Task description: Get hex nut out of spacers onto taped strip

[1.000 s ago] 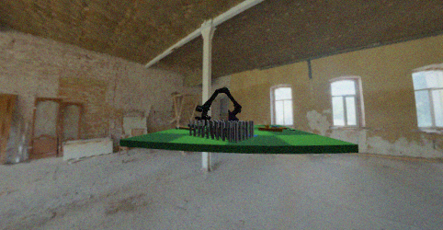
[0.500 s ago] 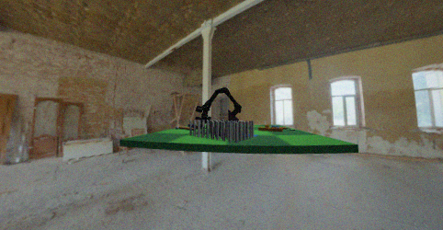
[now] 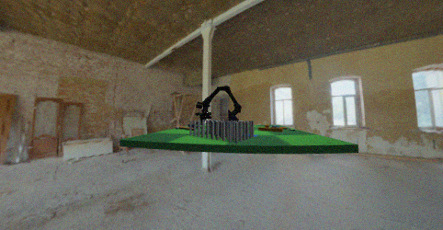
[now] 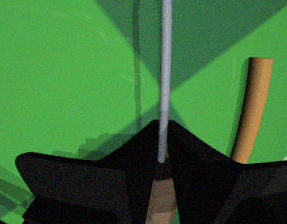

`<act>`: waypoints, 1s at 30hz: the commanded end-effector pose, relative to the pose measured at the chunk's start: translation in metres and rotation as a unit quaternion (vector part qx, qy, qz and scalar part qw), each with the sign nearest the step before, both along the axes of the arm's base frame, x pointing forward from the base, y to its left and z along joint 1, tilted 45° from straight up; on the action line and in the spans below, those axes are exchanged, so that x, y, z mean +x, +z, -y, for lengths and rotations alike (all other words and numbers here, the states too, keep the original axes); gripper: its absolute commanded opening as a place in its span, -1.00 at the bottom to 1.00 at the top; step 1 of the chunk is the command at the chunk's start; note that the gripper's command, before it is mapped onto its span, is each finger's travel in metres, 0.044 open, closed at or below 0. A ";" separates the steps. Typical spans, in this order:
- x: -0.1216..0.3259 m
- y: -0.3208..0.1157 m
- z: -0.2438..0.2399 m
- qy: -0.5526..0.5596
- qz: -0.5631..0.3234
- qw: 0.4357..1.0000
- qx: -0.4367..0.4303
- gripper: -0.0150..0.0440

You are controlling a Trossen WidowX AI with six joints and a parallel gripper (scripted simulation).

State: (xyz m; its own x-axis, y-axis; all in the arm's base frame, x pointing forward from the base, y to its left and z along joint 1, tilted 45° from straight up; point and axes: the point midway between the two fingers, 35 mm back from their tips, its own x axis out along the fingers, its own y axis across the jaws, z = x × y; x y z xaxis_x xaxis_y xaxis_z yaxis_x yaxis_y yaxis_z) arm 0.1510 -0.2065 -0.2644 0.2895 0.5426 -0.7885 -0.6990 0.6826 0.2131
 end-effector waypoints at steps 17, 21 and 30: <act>0.006 0.030 -0.014 -0.130 -0.126 0.983 0.016 -0.49; 0.006 0.036 -0.023 -0.171 -0.162 0.972 0.021 -0.49; 0.007 0.037 -0.028 -0.187 -0.174 0.967 0.022 -0.49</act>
State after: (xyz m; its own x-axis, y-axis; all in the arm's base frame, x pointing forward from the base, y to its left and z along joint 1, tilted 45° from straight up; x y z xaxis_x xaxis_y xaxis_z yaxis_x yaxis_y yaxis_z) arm 0.1588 -0.1818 -0.2272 0.1976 0.4869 -0.8508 -0.2941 0.8574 0.4224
